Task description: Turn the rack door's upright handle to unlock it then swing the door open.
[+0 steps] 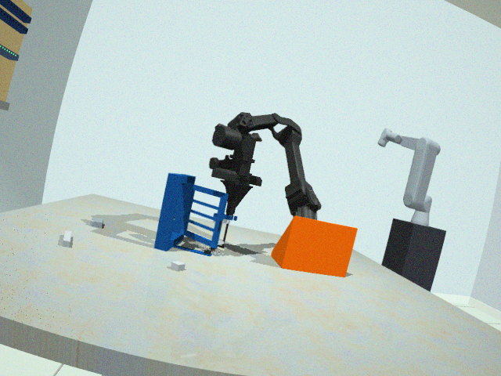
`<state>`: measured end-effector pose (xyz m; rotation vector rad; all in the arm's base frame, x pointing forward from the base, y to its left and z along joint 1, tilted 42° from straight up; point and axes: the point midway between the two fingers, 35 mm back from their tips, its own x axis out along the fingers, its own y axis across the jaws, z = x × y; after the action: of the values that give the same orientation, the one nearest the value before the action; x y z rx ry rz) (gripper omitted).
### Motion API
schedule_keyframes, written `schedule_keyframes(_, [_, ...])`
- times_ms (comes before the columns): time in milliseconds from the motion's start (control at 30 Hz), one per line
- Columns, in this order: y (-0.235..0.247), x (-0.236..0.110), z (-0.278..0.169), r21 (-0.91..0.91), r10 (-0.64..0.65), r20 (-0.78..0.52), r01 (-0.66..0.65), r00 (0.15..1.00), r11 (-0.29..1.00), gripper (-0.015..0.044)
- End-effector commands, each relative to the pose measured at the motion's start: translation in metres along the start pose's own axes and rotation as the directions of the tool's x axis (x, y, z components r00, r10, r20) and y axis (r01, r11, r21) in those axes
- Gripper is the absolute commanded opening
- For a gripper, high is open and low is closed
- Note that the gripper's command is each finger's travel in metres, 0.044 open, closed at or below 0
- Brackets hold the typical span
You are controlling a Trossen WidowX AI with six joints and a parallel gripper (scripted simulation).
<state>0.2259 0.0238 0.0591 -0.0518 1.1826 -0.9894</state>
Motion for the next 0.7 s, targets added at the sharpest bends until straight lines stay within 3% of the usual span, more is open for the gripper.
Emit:
schedule_keyframes(0, [-0.008, 0.0, 0.003, -0.074, 0.004, 0.005, -0.003, 1.0, 0.997, 0.001])
schedule_keyframes(667, [-0.044, 0.0, 0.021, -0.371, 0.003, 0.006, 0.0, 1.0, 0.929, 0.001])
